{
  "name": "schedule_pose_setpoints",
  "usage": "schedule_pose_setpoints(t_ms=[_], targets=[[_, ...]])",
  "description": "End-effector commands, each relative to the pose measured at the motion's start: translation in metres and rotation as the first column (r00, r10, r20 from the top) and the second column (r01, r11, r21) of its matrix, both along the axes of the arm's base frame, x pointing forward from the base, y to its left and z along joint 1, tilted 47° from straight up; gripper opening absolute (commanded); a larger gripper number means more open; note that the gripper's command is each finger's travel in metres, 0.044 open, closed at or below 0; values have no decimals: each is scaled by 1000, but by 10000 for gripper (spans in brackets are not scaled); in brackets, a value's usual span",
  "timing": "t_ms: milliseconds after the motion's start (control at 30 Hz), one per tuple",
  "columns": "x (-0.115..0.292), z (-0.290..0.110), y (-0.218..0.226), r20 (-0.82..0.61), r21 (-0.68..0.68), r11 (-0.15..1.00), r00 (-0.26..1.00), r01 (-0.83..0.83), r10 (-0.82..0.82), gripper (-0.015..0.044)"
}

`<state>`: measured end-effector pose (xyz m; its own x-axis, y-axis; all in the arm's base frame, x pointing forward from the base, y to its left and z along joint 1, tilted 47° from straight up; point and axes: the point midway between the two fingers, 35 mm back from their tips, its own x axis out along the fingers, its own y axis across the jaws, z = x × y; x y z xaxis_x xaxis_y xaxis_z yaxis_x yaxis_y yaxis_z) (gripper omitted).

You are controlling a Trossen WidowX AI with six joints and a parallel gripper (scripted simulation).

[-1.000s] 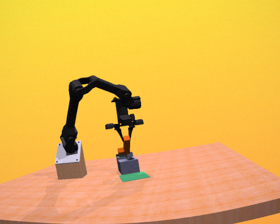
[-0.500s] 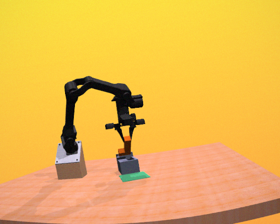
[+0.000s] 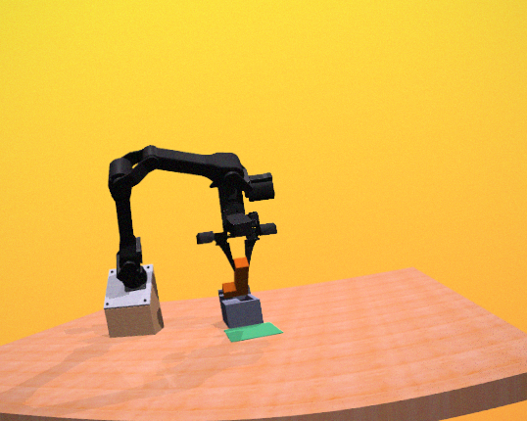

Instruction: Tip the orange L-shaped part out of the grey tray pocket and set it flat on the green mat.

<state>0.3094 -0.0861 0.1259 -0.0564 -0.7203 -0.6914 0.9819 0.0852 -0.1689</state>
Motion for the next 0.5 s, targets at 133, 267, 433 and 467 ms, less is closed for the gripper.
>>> schedule_pose_setpoints(t_ms=[133,267,433,467], targets=[[6,29,-23,13,-6,1000,1000,-3,3,0],[6,28,-24,13,-6,1000,1000,-3,3,0],[6,24,-28,13,-6,1000,1000,-3,3,0],[6,23,-29,13,-6,1000,1000,-3,3,0]])
